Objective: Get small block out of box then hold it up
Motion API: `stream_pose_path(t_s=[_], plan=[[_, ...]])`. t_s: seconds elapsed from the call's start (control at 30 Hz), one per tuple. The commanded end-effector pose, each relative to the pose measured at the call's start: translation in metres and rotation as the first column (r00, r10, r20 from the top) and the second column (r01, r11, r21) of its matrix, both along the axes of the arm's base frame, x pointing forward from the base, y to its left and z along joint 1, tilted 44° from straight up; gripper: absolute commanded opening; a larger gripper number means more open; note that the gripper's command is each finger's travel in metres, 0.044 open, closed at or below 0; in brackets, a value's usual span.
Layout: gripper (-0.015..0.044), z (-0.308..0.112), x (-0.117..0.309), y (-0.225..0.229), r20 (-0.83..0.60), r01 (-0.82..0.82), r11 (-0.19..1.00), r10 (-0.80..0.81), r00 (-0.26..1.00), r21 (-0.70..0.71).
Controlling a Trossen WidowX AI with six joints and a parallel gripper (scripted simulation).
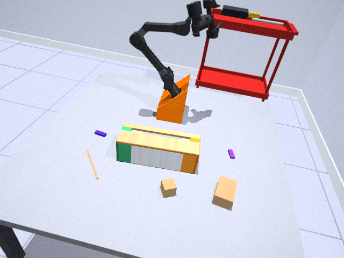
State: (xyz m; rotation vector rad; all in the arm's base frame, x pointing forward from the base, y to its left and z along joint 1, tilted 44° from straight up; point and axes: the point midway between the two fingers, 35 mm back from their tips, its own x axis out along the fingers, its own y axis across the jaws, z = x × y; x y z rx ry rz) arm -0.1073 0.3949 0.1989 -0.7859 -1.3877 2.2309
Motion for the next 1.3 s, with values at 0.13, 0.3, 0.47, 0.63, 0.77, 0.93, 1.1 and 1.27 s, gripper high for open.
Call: stream_pose_path(t_s=[0.13, 0.3, 0.47, 0.63, 0.77, 0.93, 1.1, 1.27], plan=[[0.04, -0.062, 0.099, 0.023, 0.089, 0.398, 0.868, -0.39, 0.917, -0.298], [0.04, -0.109, 0.168, 0.014, 0.222, 0.624, 0.62, -0.602, 0.767, -0.475], [0.04, -0.153, 0.235, -0.018, 0.403, 0.766, 0.277, -0.72, 0.565, -0.58], [0.04, -0.189, 0.292, -0.072, 0.603, 0.805, -0.098, -0.716, 0.351, -0.585], [0.04, -0.21, 0.327, -0.125, 0.753, 0.767, -0.377, -0.627, 0.201, -0.519], [0.04, -0.224, 0.358, -0.201, 0.908, 0.653, -0.671, -0.415, 0.062, -0.351], [0.04, -0.222, 0.375, -0.28, 0.992, 0.512, -0.852, -0.127, 0.0, -0.109], [0.04, -0.206, 0.384, -0.356, 0.982, 0.399, -0.902, 0.19, 0.019, 0.167]])
